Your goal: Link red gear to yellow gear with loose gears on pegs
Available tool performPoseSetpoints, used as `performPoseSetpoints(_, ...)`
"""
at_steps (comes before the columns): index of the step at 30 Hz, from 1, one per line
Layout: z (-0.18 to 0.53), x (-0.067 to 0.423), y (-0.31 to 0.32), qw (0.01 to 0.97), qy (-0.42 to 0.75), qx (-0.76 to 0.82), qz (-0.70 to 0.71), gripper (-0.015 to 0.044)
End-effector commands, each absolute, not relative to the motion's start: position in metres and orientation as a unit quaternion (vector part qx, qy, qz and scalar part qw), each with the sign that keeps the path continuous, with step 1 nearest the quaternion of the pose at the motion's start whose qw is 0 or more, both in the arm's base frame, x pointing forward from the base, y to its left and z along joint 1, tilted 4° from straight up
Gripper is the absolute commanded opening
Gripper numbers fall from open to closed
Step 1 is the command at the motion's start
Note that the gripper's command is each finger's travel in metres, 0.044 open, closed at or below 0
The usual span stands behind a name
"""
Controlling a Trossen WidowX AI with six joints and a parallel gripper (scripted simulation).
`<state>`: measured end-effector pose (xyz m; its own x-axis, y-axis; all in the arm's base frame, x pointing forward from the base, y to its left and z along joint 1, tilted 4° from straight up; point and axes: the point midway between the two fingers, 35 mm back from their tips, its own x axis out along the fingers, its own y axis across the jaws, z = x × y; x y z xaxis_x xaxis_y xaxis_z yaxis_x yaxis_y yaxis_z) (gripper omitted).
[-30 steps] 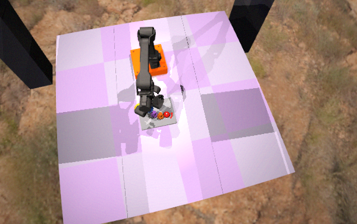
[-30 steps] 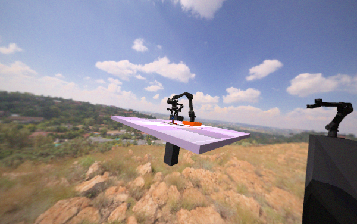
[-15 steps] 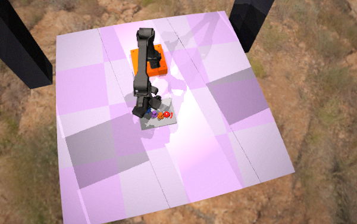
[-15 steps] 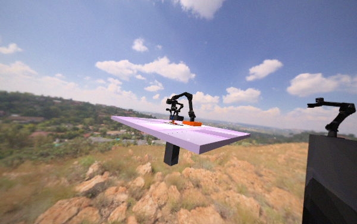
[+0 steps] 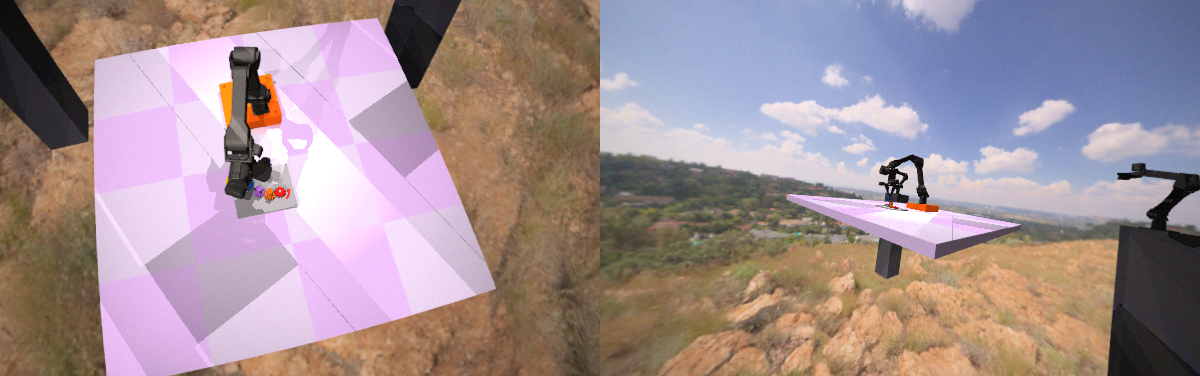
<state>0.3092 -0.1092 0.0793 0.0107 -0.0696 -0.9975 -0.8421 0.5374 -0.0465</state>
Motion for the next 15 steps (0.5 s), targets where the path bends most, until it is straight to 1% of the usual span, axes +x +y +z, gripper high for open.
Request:
performPoseSetpoints(1,0.080,0.310,-0.110,0.608,0.626,-0.368,0.320,0.0000)
performPoseSetpoints(15,0.065,0.309,-0.111,0.557,0.581,-0.442,0.396,0.0000)
